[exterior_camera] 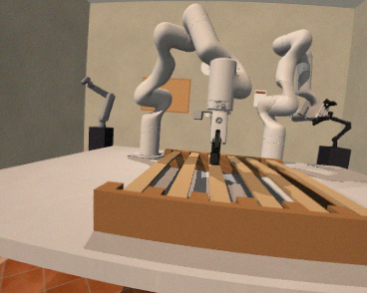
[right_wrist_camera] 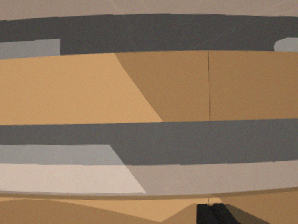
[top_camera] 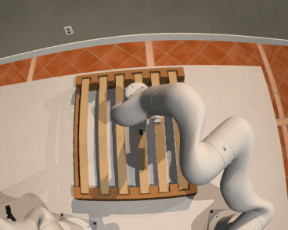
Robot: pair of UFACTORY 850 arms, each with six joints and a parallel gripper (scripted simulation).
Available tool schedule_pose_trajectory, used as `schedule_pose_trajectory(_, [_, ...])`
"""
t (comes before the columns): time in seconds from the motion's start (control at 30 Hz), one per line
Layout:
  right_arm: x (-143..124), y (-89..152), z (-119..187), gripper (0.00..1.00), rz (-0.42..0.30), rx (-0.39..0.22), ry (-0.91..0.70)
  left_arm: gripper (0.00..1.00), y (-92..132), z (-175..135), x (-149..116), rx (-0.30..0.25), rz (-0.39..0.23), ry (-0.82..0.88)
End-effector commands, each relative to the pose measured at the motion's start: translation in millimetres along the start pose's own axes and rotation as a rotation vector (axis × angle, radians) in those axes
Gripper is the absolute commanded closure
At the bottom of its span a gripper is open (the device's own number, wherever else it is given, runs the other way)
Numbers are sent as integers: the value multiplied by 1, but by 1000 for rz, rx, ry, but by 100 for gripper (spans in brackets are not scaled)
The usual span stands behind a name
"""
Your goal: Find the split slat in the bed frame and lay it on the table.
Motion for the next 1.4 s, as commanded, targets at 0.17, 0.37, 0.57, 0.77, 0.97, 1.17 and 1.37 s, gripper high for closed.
schedule_pose_trajectory(0.17, [0, -1, 0, 100, -2, 2, 0, 0, 0, 0, 0, 0, 0, -1])
schedule_pose_trajectory(0.37, [0, -1, 0, 100, -2, 2, 0, 0, 0, 0, 0, 0, 0, -1])
schedule_pose_trajectory(0.57, [0, -1, 0, 100, -2, 2, 0, 0, 0, 0, 0, 0, 0, -1])
schedule_pose_trajectory(0.77, [0, -3, -1, 100, -2, 2, 0, 0, 0, 0, 0, 0, 0, -1])
schedule_pose_trajectory(0.97, [0, -3, -1, 100, -2, 2, 0, 0, 0, 0, 0, 0, 0, -1])
schedule_pose_trajectory(1.17, [0, -3, -1, 100, -2, 2, 0, 0, 0, 0, 0, 0, 0, -1])
schedule_pose_trajectory(1.37, [-1, -5, 0, 100, -2, 1, 0, 0, 0, 0, 0, 0, 0, -1])
Point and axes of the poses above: on each arm, the point where the finger pads meet when closed, its own y axis back along the fingers, its own z axis across the jaws, x = y × z, the point moved 9 cm from there along y, back along the fingers, and after that the axes turned 12 degrees about -y, right-handed, at the moved point
